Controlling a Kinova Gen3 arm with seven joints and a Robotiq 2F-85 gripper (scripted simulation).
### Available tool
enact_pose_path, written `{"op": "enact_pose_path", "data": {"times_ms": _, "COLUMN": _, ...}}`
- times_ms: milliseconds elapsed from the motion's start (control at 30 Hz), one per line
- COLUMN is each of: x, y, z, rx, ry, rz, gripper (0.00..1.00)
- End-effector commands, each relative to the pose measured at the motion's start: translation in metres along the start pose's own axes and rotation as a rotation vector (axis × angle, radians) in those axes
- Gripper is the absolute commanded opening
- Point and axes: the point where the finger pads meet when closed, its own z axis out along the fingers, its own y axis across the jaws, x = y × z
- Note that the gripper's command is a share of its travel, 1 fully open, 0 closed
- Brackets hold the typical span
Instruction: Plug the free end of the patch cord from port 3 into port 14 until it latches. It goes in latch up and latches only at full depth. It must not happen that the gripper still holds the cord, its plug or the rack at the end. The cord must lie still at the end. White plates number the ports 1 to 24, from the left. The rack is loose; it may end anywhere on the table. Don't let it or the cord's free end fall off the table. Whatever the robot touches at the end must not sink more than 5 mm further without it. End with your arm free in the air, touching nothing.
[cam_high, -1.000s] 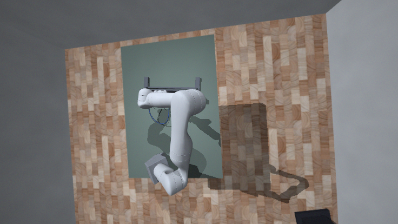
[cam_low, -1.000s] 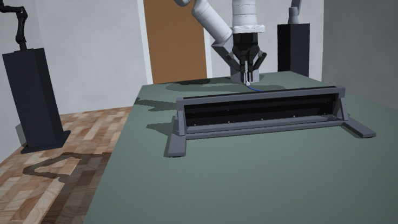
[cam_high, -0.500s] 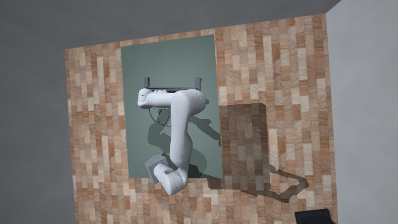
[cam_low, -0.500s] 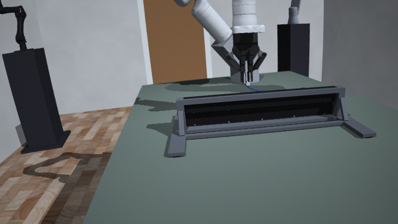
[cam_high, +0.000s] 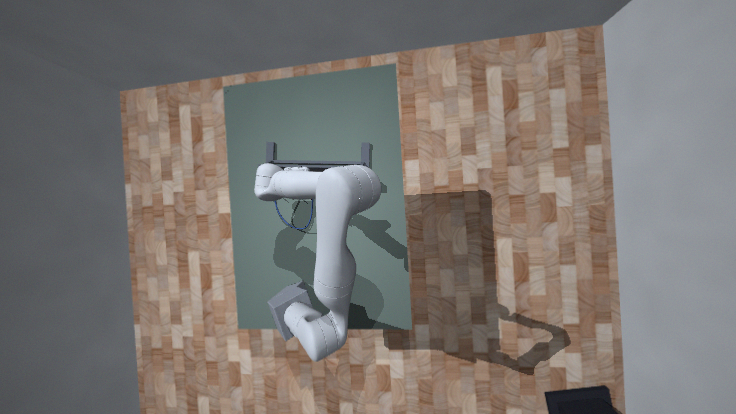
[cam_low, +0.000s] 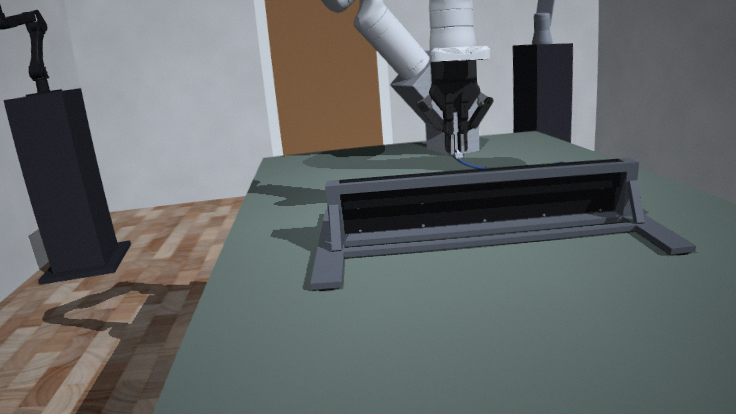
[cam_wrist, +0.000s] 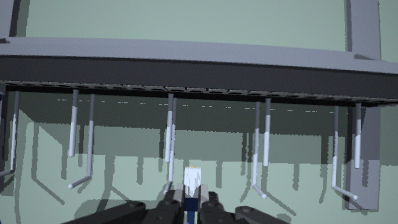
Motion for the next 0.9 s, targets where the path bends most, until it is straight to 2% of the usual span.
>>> {"op": "enact_pose_path", "data": {"times_ms": 0, "x": 0.001, "y": 0.0, "z": -0.001, "rx": 0.001, "ry": 0.002, "rz": 0.0, "gripper": 0.0}}
{"op": "enact_pose_path", "data": {"times_ms": 600, "x": 0.005, "y": -0.001, "z": 0.003, "rx": 0.001, "ry": 0.003, "rz": 0.002, "gripper": 0.0}}
{"op": "enact_pose_path", "data": {"times_ms": 867, "x": 0.013, "y": -0.001, "z": 0.011, "rx": 0.001, "ry": 0.003, "rz": 0.002, "gripper": 0.0}}
